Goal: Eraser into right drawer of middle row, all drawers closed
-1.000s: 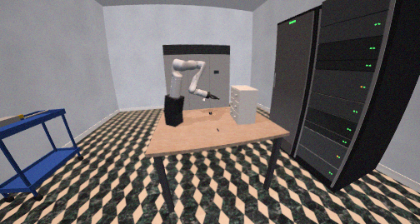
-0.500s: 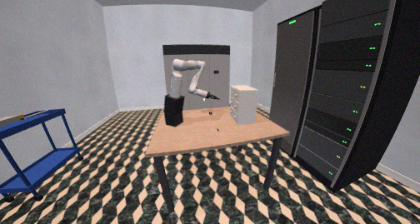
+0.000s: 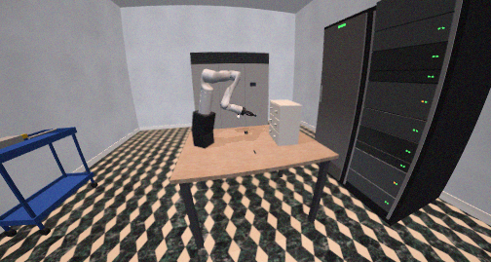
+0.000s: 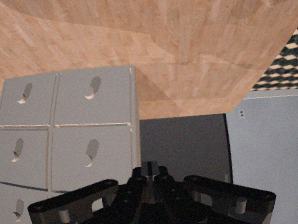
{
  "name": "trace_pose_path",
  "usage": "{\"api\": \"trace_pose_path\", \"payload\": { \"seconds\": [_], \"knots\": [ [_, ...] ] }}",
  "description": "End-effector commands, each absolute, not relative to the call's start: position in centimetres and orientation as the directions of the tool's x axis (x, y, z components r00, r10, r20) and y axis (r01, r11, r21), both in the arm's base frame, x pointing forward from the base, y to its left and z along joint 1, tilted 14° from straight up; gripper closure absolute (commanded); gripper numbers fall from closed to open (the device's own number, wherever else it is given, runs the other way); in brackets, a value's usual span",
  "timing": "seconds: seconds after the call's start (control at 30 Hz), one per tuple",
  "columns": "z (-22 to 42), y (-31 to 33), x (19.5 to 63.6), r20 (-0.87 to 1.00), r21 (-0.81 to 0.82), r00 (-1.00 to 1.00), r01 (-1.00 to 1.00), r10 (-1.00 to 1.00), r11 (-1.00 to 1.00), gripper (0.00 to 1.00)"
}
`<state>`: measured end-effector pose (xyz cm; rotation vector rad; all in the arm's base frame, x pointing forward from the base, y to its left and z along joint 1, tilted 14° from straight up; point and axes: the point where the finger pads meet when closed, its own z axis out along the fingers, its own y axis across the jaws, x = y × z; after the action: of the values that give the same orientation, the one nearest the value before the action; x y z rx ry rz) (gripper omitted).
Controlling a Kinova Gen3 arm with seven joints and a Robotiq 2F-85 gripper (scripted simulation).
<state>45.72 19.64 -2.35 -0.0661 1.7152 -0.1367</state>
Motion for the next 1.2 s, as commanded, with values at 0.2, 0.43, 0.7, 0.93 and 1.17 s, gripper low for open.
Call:
{"api": "trace_pose_path", "payload": {
  "seconds": [0.2,0.43,0.7,0.93,1.17],
  "knots": [
    [-2.0,19.7,45.6,-0.979,-0.126,-0.165,0.035,-0.119,0.991,1.00],
    [-1.8,19.8,45.3,-0.973,-0.126,-0.198,0.035,-0.117,0.991,1.00],
    [-1.6,19.8,45.0,-0.965,-0.126,-0.236,0.035,-0.115,0.991,1.00],
    [-1.2,19.9,44.6,-0.950,-0.126,-0.291,0.035,-0.111,0.991,1.00],
    [-0.9,19.9,44.2,-0.935,-0.126,-0.338,0.035,-0.107,0.991,1.00]
  ]
}}
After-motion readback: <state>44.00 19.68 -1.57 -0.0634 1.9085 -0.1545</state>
